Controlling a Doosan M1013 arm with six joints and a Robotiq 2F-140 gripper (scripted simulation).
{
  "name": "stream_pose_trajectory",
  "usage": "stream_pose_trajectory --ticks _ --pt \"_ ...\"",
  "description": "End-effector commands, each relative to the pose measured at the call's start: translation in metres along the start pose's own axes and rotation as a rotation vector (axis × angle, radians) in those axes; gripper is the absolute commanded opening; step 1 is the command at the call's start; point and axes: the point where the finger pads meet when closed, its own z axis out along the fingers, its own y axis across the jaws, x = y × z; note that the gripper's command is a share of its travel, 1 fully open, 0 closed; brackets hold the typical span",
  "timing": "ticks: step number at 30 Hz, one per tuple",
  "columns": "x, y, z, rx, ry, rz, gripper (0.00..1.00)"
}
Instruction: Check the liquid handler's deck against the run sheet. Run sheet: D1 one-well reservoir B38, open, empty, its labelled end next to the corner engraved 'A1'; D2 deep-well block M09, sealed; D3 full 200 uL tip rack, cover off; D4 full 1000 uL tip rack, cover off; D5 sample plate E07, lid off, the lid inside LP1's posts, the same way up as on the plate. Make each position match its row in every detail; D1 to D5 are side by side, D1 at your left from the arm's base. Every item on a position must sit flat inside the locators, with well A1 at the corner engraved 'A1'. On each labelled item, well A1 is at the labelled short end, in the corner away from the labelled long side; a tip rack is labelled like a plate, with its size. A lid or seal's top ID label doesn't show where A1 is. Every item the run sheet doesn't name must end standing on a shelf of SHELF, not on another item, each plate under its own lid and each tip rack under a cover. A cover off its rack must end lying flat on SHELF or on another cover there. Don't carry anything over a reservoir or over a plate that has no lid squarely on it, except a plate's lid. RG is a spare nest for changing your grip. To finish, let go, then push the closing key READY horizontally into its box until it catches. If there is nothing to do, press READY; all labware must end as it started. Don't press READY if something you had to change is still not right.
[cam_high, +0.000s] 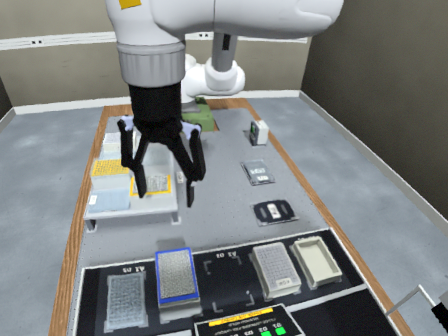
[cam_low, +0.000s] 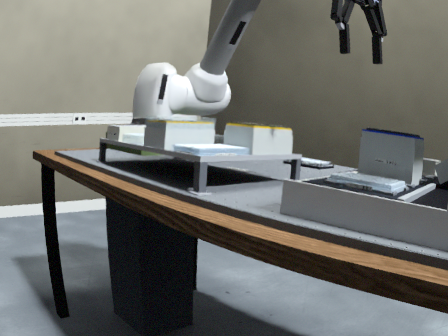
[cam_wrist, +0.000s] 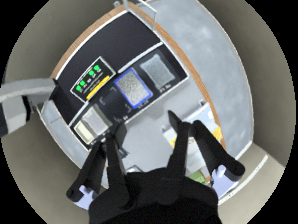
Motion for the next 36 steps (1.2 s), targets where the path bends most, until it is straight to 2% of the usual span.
stream_pose_trajectory --ticks 1,18,22,36 --pt "0.0 0.003 0.0 0.001 0.008 0.092 0.66" --pt "0.0 0.003 0.001 0.002 0.007 0.392 0.66" --pt "0.0 0.003 0.001 0.002 0.007 0.394 0.66" --pt "-0.063 0.032 0.014 0.004 0.008 0.675 0.66"
